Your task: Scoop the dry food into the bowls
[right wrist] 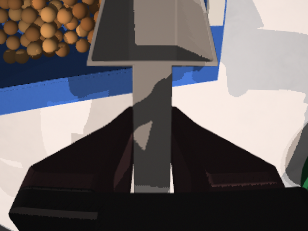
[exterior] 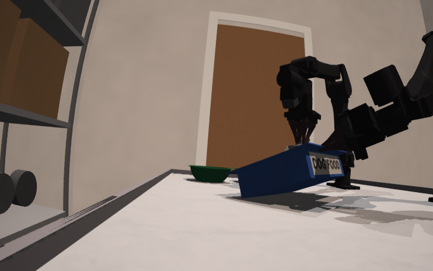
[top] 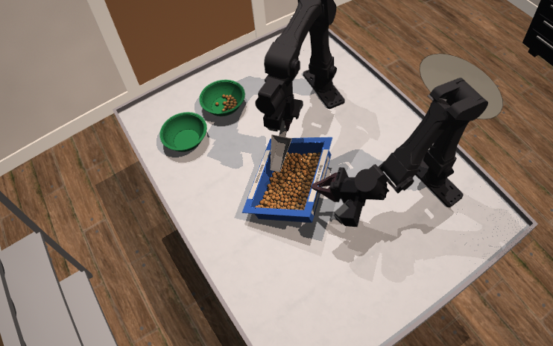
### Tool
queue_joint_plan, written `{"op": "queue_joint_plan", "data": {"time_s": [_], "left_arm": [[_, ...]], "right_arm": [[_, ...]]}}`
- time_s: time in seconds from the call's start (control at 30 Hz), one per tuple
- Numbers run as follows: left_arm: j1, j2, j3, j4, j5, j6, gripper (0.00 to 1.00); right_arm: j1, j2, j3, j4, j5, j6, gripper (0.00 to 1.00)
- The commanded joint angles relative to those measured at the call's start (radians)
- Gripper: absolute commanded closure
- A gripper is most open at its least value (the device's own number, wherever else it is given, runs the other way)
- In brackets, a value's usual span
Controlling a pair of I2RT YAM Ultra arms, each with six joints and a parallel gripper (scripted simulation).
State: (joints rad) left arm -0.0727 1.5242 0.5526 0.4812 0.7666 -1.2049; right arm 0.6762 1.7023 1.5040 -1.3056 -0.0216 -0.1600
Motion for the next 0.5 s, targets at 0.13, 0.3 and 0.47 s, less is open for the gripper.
{"op": "queue_joint_plan", "data": {"time_s": [0.13, 0.3, 0.47], "left_arm": [[-0.002, -0.041, 0.044, 0.046, 0.028, 0.031, 1.00], [-0.002, -0.041, 0.044, 0.046, 0.028, 0.031, 1.00], [-0.002, -0.041, 0.044, 0.046, 0.028, 0.031, 1.00]], "right_arm": [[-0.002, 0.016, 0.038, 0.013, 0.011, 0.009, 1.00], [0.017, 0.061, 0.055, -0.004, 0.016, 0.012, 1.00], [0.021, 0.086, 0.056, 0.007, 0.020, 0.016, 1.00]]}}
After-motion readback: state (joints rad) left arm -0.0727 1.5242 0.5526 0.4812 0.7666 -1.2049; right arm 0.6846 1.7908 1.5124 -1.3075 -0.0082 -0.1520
